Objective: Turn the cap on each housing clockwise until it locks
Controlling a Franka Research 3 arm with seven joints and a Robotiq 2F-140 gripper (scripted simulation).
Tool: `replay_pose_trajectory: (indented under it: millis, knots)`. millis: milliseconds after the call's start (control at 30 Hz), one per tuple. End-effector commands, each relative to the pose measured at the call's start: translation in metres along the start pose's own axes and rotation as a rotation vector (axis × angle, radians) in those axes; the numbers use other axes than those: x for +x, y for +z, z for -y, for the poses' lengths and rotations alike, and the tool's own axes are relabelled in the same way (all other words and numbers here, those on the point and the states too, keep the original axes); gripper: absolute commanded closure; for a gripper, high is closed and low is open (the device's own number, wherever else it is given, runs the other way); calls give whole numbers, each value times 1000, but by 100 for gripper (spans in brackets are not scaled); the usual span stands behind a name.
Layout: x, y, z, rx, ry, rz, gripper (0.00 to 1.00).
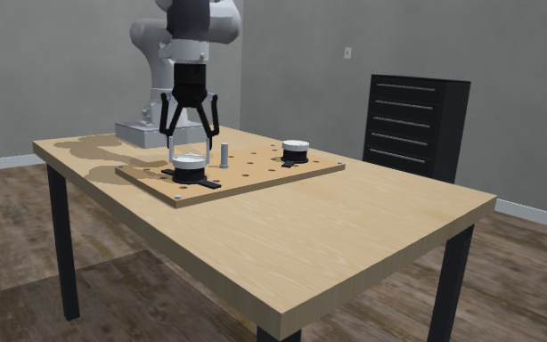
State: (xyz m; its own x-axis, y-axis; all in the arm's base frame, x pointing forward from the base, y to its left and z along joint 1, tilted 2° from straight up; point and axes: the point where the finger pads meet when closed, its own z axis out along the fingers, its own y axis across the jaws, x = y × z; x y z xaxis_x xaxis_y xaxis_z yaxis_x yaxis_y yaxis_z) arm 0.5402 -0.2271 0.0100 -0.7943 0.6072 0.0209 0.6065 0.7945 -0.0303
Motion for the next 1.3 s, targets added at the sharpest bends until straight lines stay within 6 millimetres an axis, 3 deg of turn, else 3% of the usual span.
replay_pose_trajectory:
  millis: [0,200,667,1100,1267]
  knots:
    - [1,2,1,-1,-1,-2,90]
    - [1,2,1,-1,26,-2,90]
    - [1,2,1,-1,275,-2,90]
    - [1,2,1,-1,351,-2,90]
    - [1,2,1,0,474,-2,90]
